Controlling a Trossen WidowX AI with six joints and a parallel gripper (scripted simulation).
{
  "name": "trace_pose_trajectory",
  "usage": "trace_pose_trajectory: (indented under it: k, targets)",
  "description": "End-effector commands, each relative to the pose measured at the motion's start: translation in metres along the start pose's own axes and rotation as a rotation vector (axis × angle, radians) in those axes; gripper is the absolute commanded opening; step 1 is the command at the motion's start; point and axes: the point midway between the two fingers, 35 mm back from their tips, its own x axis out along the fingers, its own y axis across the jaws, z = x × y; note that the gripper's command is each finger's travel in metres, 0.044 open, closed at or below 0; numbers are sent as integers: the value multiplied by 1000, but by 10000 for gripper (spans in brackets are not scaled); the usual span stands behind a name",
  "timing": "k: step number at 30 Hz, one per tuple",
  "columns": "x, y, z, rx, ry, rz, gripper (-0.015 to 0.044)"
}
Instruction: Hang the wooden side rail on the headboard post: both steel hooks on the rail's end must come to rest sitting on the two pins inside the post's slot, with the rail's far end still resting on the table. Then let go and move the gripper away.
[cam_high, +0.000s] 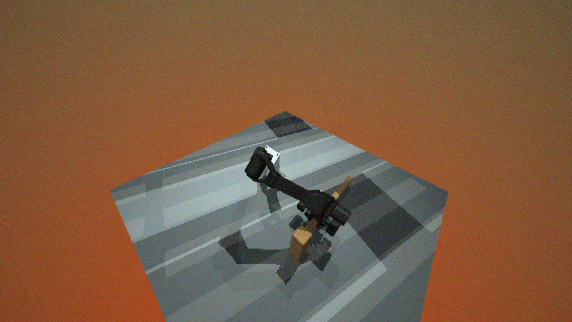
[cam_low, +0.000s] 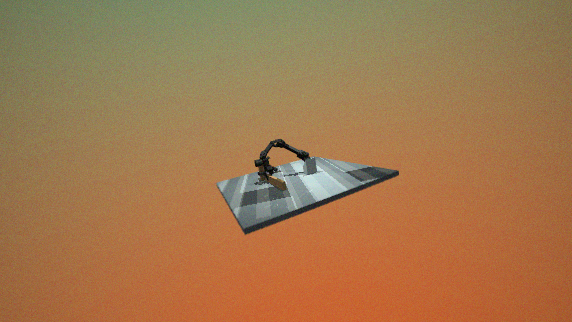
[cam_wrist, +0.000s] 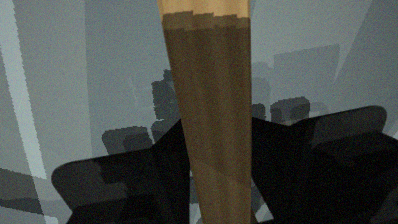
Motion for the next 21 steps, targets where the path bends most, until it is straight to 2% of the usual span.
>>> trace_pose_trajectory:
  k: [1, 21]
  targets:
    - [0, -4, -1, 8, 4, -6, 0]
    - [0, -13, -1, 8, 4, -6, 0]
